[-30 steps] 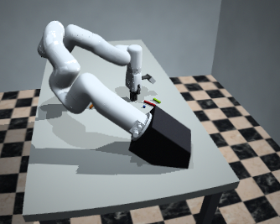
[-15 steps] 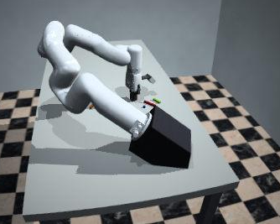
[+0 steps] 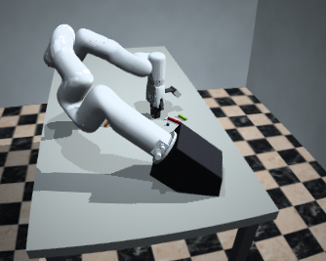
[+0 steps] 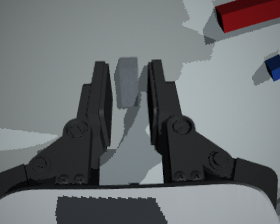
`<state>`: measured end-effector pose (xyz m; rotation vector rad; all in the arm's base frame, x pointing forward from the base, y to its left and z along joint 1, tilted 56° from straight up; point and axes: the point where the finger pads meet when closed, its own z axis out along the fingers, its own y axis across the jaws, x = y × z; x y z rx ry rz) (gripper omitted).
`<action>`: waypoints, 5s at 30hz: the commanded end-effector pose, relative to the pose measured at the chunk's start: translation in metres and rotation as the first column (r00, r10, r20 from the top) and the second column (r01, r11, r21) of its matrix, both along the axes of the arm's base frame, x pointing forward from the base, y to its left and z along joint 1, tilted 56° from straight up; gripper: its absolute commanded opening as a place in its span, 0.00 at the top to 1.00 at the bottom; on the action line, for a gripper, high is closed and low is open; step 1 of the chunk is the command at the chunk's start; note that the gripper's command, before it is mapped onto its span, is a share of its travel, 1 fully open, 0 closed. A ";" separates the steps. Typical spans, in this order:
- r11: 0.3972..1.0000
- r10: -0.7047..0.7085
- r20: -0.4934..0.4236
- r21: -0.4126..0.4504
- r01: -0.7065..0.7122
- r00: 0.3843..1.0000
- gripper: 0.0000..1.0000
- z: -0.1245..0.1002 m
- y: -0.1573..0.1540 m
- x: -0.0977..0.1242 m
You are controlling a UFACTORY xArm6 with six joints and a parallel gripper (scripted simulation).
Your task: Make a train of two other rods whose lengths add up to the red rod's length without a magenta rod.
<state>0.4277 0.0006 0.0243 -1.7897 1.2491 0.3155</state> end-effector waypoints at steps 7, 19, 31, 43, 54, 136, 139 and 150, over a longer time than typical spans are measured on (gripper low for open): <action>1.000 -0.002 0.002 -0.001 0.002 1.000 0.76 0.001 -0.001 0.001; 1.000 -0.002 0.002 -0.001 0.002 1.000 0.76 0.013 -0.018 -0.005; 1.000 -0.002 0.002 -0.001 0.002 1.000 0.76 0.046 -0.065 -0.022; 1.000 -0.002 0.002 -0.001 0.002 1.000 0.00 0.051 -0.071 -0.024; 1.000 -0.002 0.002 -0.001 0.002 1.000 0.00 0.051 -0.071 -0.024; 0.898 0.434 0.490 -0.300 -0.321 0.756 0.76 0.206 0.092 -0.082; 0.898 0.434 0.490 -0.300 -0.321 0.756 0.76 0.205 0.092 -0.082; 0.898 0.434 0.490 -0.300 -0.321 0.756 0.76 0.201 0.099 -0.080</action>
